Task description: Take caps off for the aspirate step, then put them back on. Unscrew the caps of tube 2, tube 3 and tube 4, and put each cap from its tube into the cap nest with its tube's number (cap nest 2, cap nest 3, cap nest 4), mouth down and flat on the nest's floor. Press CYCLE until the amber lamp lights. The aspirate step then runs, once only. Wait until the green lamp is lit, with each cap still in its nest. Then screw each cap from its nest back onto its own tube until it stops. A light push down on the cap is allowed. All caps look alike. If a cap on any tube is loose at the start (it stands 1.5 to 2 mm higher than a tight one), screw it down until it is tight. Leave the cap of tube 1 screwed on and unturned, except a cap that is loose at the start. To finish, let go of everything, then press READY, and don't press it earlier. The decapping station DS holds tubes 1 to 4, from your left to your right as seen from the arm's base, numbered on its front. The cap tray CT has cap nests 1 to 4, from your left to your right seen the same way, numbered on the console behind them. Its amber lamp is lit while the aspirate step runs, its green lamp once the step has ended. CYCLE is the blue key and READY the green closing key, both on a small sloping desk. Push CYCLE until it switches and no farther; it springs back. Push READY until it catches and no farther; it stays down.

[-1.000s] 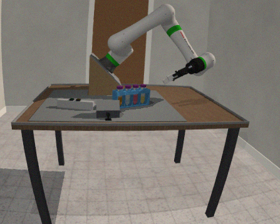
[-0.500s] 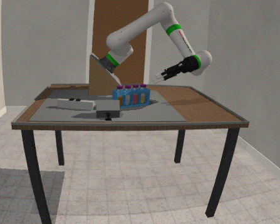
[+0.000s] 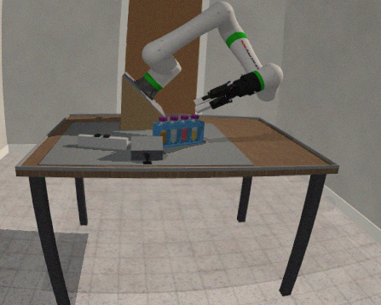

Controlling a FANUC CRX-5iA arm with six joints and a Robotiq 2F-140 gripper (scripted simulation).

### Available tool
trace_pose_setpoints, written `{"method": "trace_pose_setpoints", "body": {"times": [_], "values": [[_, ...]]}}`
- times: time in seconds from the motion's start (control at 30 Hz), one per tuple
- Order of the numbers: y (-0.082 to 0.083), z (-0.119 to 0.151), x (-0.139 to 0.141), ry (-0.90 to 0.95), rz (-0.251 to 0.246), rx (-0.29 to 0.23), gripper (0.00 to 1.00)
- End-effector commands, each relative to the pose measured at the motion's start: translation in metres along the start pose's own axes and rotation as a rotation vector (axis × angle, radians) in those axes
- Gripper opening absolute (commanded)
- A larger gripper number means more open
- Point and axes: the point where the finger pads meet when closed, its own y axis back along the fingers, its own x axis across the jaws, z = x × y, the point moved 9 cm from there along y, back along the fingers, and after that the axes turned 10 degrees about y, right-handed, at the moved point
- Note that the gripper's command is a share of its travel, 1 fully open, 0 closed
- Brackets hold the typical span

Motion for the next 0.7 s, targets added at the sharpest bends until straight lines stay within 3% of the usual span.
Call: {"method": "trace_pose_setpoints", "body": {"times": [0.0, 0.03, 0.17, 0.3, 0.47, 0.57, 0.67], "values": [[-0.015, 0.008, 0.005, -0.034, -0.03, -0.006, 0.35], [-0.018, 0.009, 0.005, -0.034, -0.03, -0.006, 0.35], [-0.036, 0.019, 0.013, -0.136, -0.114, -0.024, 0.35], [-0.045, 0.023, 0.014, -0.156, -0.13, -0.028, 0.35], [-0.068, 0.037, 0.022, -0.282, -0.23, -0.047, 0.35], [-0.078, 0.043, 0.021, -0.282, -0.23, -0.047, 0.35], [-0.092, 0.051, 0.024, -0.36, -0.291, -0.058, 0.35]]}}
